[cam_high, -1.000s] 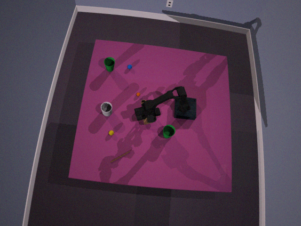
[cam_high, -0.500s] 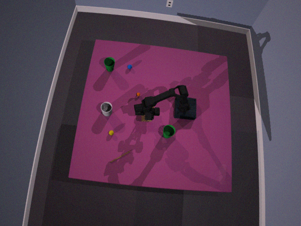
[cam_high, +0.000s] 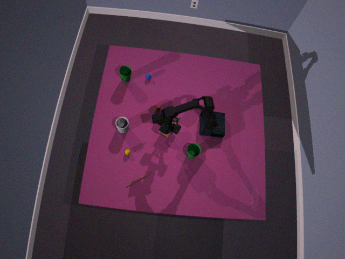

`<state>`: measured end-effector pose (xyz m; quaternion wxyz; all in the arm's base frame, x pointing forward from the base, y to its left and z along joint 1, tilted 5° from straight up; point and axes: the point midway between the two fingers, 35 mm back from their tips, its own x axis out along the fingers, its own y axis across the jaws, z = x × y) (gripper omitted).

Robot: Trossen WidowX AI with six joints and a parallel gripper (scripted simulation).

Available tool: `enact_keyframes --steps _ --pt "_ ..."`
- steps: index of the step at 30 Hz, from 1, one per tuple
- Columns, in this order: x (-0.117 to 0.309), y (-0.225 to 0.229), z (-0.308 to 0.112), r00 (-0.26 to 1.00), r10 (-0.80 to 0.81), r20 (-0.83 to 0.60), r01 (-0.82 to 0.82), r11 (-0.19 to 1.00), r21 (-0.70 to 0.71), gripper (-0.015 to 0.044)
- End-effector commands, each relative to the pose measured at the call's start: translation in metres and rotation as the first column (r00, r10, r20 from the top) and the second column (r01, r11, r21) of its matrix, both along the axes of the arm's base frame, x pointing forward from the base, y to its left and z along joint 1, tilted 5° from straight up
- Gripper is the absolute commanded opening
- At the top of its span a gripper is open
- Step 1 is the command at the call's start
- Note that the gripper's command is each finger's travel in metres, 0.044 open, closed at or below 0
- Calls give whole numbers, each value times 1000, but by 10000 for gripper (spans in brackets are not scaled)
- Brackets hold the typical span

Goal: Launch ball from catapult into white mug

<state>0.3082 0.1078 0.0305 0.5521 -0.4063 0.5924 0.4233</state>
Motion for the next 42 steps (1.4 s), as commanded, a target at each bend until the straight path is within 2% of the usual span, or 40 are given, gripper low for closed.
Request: enact_keyframes --steps 1,42 --pt "12 -6 1 994 -107 11 107 994 -9 0" --pt "16 -7 -44 993 -114 15 114 993 -3 0"
